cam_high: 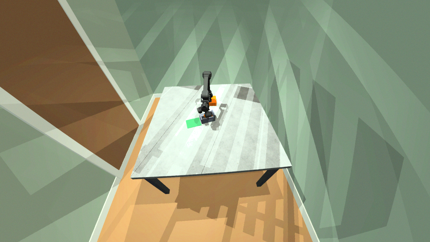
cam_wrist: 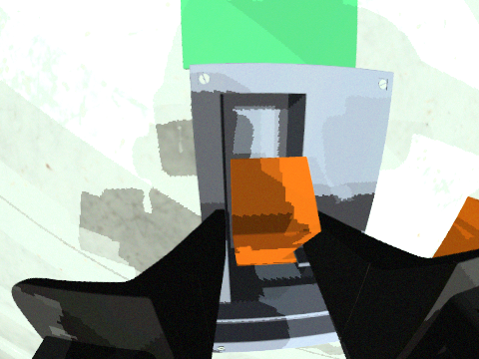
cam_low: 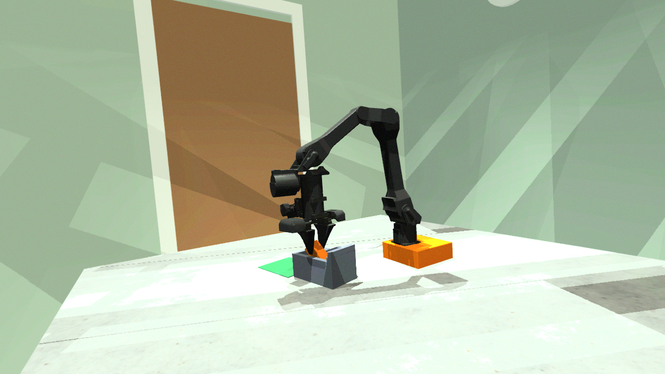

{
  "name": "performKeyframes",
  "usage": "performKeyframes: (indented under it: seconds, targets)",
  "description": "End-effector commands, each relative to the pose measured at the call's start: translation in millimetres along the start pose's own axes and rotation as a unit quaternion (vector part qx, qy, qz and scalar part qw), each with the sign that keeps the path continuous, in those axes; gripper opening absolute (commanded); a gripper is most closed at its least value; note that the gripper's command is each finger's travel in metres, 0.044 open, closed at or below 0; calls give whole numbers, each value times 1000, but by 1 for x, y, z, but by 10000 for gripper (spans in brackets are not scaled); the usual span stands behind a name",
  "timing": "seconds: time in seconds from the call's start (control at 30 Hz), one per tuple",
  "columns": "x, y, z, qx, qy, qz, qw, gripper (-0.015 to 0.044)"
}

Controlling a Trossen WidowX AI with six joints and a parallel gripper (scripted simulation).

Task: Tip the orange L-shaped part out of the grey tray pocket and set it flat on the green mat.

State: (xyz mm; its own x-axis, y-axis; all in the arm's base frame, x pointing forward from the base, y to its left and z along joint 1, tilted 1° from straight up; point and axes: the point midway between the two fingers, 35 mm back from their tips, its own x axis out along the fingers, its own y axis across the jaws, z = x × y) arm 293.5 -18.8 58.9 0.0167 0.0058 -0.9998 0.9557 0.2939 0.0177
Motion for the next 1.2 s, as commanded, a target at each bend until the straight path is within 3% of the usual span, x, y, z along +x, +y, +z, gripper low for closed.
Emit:
performKeyframes:
  seconds: [0.0, 0.2, 0.3, 1.17]
  targets:
    - [-1, 0, 0, 0, 0, 1, 1000, 122]
    - [-1, 0, 0, 0, 0, 1, 1000, 82]
    - [-1, 0, 0, 0, 0, 1, 1000, 3]
    - [-31, 0, 0, 1, -1, -1, 1000, 0]
